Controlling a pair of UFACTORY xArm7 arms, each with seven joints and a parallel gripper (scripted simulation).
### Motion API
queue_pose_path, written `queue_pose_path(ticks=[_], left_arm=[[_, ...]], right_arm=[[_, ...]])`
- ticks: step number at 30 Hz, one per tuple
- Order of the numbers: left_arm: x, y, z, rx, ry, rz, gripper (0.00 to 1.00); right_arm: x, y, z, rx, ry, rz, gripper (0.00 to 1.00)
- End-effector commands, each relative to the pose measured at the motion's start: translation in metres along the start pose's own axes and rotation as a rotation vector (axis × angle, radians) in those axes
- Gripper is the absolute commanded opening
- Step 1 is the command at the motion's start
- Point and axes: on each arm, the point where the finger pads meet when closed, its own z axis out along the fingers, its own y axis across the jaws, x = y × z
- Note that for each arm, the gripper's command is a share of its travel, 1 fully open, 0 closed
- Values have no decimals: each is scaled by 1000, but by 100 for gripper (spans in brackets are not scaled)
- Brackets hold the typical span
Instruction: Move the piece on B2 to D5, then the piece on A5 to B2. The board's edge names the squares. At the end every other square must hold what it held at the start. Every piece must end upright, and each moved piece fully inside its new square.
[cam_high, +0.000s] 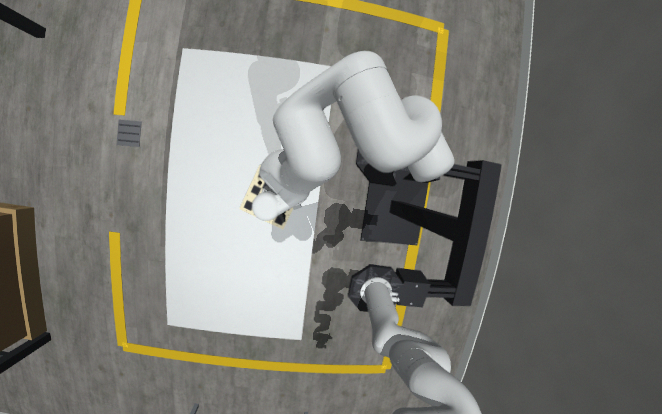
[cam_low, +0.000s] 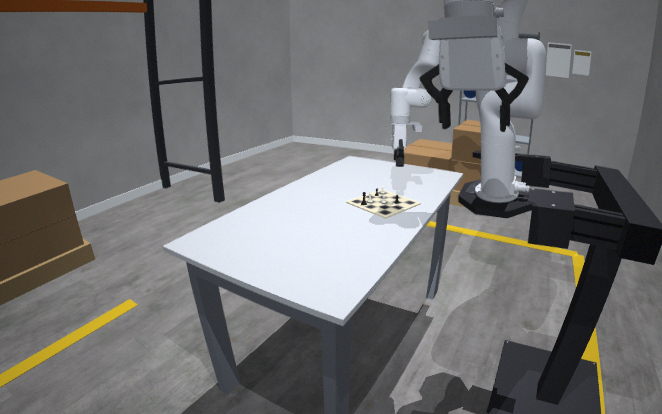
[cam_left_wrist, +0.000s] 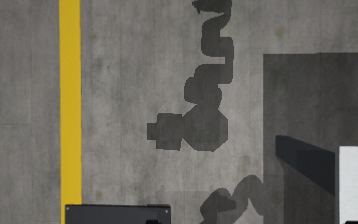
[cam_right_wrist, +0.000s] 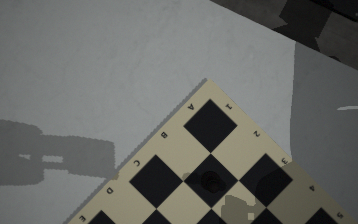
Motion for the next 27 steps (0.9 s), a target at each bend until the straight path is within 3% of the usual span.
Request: queue_pose_path(ticks=[1,27], left_arm=[[1,0,-2,0,5,0,100],[1,0,-2,0,5,0,100]], right_arm=[[-1,0,-14,-1,-2,0,100],[-1,0,-21,-1,-2,0,100]])
